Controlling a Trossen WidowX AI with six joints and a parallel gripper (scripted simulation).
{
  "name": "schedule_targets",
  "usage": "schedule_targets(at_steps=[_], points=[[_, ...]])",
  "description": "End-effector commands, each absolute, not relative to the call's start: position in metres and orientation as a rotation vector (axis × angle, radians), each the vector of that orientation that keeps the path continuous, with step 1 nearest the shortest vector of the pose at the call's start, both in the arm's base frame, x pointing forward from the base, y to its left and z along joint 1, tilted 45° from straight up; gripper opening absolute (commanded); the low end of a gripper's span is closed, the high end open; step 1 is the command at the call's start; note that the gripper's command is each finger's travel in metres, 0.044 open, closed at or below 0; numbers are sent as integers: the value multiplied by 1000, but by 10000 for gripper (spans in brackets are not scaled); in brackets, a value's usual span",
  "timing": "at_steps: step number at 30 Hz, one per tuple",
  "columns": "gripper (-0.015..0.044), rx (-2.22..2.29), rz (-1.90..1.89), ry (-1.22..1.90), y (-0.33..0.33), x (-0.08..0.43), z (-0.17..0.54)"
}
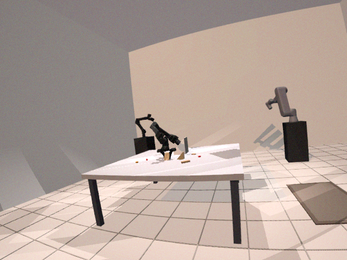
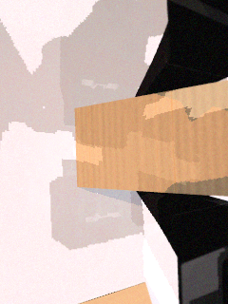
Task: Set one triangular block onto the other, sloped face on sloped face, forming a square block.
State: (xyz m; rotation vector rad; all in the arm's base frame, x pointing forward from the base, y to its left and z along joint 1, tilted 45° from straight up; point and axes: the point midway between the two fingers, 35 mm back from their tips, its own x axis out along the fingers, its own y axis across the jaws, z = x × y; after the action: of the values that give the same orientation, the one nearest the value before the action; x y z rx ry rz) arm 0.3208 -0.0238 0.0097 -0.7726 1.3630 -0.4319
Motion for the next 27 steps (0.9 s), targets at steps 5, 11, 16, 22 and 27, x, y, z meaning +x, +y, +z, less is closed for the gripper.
schedule_targets(at_steps=[5, 11, 16, 22, 27], points=[[0, -776, -430, 1365, -17, 319, 16], [0, -772, -431, 1363, -3, 315, 31], [0, -772, -431, 1363, -3, 315, 31], [0, -772, -431, 1363, -3, 315, 31], [0, -765, -440, 1363, -4, 315, 30]])
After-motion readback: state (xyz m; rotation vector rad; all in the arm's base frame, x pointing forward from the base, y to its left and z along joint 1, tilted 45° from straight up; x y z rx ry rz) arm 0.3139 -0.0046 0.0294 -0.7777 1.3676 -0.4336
